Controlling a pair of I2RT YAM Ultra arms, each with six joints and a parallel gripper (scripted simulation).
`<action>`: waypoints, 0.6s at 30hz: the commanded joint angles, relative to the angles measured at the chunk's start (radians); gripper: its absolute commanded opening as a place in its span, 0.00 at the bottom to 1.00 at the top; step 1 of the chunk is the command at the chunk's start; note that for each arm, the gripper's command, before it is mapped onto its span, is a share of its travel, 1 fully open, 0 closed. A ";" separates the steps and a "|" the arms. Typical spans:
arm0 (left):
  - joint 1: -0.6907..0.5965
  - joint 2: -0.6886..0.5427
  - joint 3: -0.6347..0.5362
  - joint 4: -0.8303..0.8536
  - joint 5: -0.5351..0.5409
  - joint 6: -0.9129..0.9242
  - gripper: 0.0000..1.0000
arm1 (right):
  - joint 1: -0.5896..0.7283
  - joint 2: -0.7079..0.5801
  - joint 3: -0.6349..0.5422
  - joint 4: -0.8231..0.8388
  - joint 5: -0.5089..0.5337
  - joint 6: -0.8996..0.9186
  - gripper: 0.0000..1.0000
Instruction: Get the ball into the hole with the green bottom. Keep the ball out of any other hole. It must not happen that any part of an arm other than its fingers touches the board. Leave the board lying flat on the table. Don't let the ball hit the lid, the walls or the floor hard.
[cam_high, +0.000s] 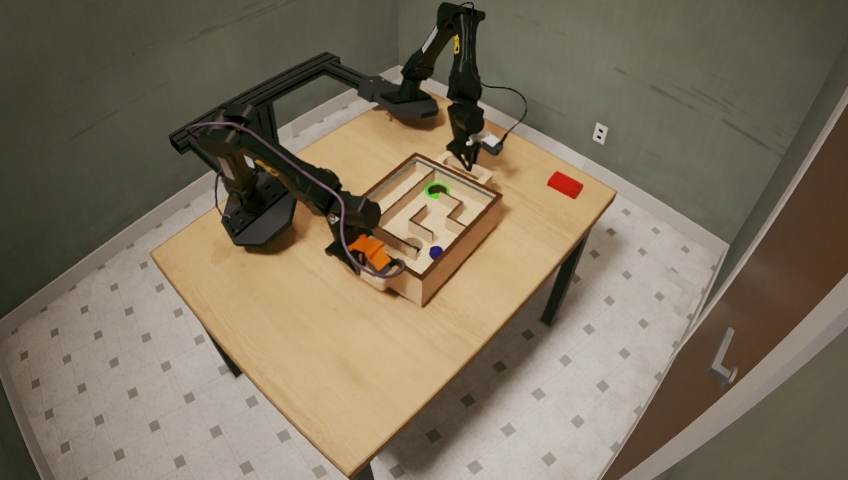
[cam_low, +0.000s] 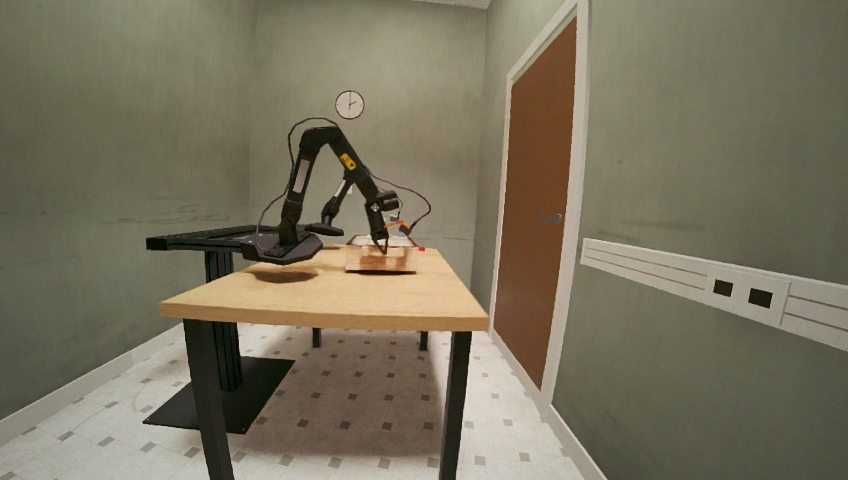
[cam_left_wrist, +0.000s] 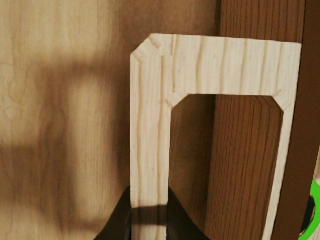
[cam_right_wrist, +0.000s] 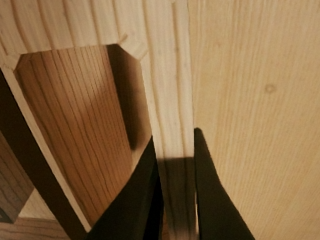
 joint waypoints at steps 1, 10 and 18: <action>-0.055 -0.055 0.072 -0.028 -0.100 -0.027 0.00 | -0.022 -0.071 -0.018 0.139 -0.024 -0.042 0.00; -0.010 -0.053 0.088 -0.001 -0.025 0.025 0.00 | 0.017 -0.059 0.047 0.029 0.023 0.018 0.00; 0.016 -0.057 0.065 0.072 0.018 0.053 0.00 | 0.045 -0.058 0.080 -0.029 0.070 0.044 0.00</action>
